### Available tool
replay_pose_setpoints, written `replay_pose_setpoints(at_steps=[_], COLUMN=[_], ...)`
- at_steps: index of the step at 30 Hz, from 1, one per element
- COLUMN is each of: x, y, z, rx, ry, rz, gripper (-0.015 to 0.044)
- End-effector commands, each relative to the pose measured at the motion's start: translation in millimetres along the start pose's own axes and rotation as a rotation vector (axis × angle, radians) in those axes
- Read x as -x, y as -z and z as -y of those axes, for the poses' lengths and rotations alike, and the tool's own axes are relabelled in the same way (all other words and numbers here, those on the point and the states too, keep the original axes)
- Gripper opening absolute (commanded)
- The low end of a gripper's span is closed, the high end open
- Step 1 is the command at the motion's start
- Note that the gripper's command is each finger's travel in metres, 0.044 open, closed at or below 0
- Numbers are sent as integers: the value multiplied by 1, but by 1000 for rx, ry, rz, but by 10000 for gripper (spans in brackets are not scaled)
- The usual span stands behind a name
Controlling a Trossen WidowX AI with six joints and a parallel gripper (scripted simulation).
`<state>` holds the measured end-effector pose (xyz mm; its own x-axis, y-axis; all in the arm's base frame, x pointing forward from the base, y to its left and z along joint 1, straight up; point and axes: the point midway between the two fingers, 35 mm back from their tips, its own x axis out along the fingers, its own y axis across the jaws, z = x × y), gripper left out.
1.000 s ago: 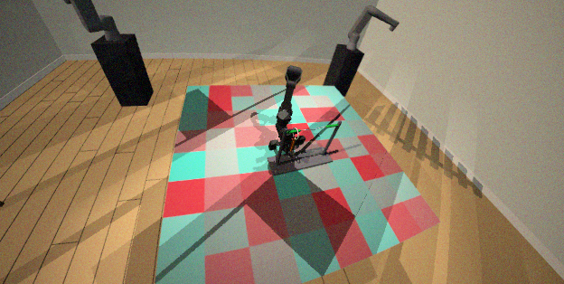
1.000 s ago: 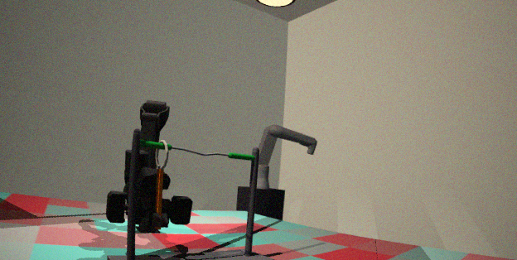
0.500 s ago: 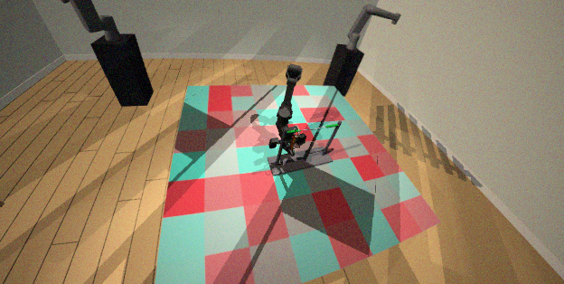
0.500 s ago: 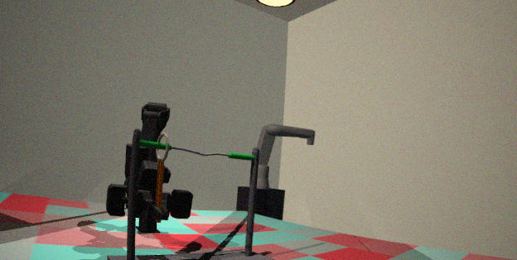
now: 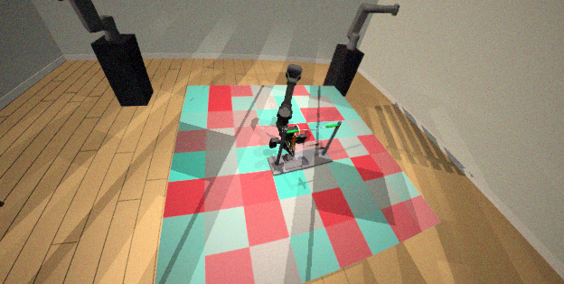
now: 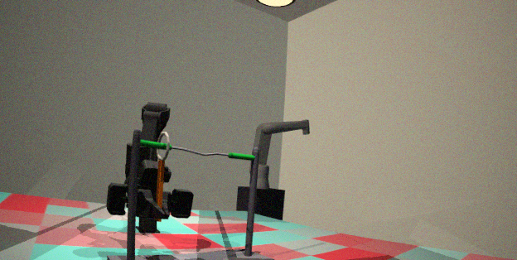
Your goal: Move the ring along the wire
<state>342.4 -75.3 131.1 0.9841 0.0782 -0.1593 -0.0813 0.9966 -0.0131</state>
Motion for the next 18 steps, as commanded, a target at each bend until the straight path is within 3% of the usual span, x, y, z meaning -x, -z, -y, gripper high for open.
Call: replay_pose_setpoints(at_steps=[1, 18], x=[0, 0], y=[0, 0], z=[-3, -20], rx=[-1, -2], ry=[2, 2], rz=[-1, -3], gripper=[-150, -150])
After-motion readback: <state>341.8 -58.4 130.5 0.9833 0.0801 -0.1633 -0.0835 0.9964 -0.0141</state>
